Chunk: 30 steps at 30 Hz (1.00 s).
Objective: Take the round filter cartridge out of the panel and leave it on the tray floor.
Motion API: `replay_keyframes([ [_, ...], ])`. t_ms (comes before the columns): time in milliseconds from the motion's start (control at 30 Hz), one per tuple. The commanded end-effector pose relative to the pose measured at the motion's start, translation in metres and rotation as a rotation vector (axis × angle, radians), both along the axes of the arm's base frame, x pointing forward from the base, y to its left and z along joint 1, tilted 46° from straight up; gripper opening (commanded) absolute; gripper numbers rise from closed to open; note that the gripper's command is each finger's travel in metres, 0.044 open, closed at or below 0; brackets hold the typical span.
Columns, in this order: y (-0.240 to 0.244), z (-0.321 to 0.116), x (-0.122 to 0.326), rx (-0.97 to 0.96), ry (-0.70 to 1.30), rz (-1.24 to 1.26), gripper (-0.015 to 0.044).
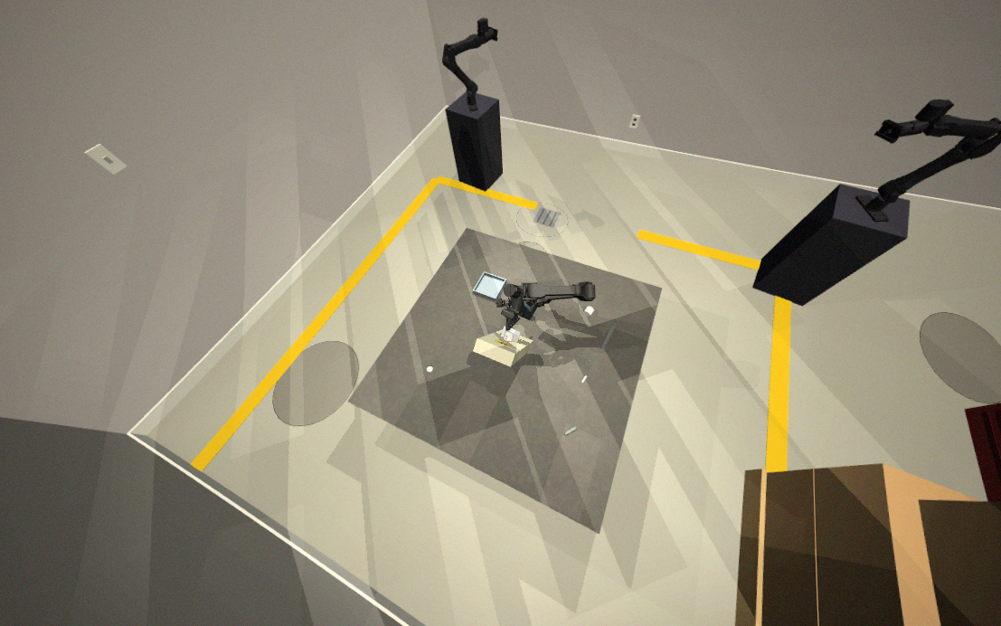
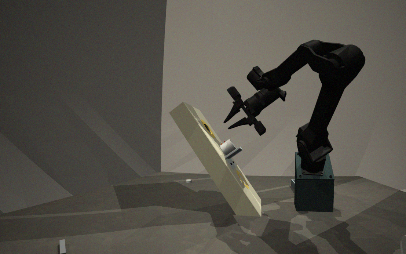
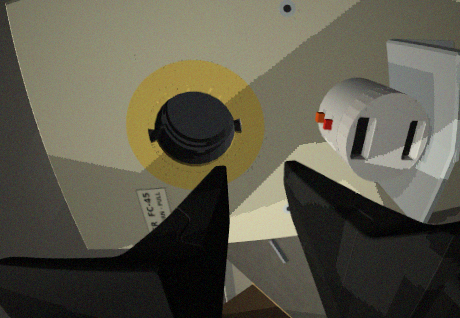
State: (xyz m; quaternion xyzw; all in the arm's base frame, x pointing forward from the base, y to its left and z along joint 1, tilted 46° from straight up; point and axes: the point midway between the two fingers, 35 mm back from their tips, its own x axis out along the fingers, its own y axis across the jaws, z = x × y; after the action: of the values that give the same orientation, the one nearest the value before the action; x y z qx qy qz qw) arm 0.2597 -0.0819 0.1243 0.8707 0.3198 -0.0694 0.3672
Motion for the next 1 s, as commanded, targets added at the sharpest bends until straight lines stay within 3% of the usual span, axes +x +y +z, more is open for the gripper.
replay_keyframes([
  [0,-0.015,0.019,0.014,0.003,-0.002,0.002,0.0108],
  [67,-0.015,0.019,0.014,0.003,-0.002,0.002,0.0108],
  [500,-0.066,0.069,0.012,-0.010,-0.008,0.001,0.0440],
  [600,-0.064,0.065,0.012,-0.054,-0.025,0.028,0.0388],
  [700,-0.053,0.050,0.009,-0.242,-0.102,0.156,0.0309],
  [967,-0.021,0.011,-0.005,-0.719,-0.376,0.577,0.0305],
])
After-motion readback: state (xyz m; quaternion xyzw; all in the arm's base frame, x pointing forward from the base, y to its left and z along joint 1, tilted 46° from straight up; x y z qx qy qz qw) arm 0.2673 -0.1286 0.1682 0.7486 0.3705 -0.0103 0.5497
